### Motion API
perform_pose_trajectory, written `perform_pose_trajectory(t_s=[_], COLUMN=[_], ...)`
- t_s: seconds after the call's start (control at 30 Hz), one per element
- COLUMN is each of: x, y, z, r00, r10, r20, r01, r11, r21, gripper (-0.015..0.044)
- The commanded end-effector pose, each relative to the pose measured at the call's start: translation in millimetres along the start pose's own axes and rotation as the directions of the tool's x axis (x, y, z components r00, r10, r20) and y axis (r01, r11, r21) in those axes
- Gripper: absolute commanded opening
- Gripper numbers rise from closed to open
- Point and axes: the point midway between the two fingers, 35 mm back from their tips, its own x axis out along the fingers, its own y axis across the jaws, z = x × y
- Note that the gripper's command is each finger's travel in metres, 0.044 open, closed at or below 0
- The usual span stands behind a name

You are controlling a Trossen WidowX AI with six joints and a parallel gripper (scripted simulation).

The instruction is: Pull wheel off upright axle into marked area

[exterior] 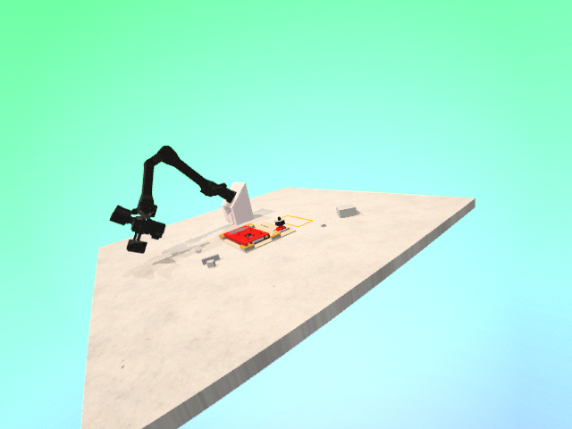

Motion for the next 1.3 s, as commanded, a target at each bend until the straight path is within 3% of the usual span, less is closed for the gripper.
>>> perform_pose_trajectory(t_s=[0.0,0.1,0.17,0.3,0.43,0.67,0.9,1.27], x=[1.6,25.2,45.9,87.1,122.2,157.5,186.2,215.5], y=[0.5,6.6,10.1,11.3,4.0,-11.3,-32.9,-84.3], z=[0.7,11.5,22.9,50.8,80.6,119.1,165.0,240.7], r00=[1.0,1.0,0.998,0.99,0.972,0.933,0.866,0.682], r10=[0.001,0.014,0.025,0.044,0.051,0.053,0.052,0.077], r20=[0.001,0.024,0.053,0.136,0.23,0.355,0.497,0.728], r01=[-0.001,-0.021,-0.049,-0.137,-0.236,-0.335,-0.379,-0.217], r11=[1.0,0.957,0.863,0.55,0.186,-0.232,-0.578,-0.928], r21=[0.02,0.29,0.503,0.824,0.954,0.913,0.722,0.302], gripper=[0.0374,0.03,0.03,0.03,0.03,0.03,0.03,0.03])
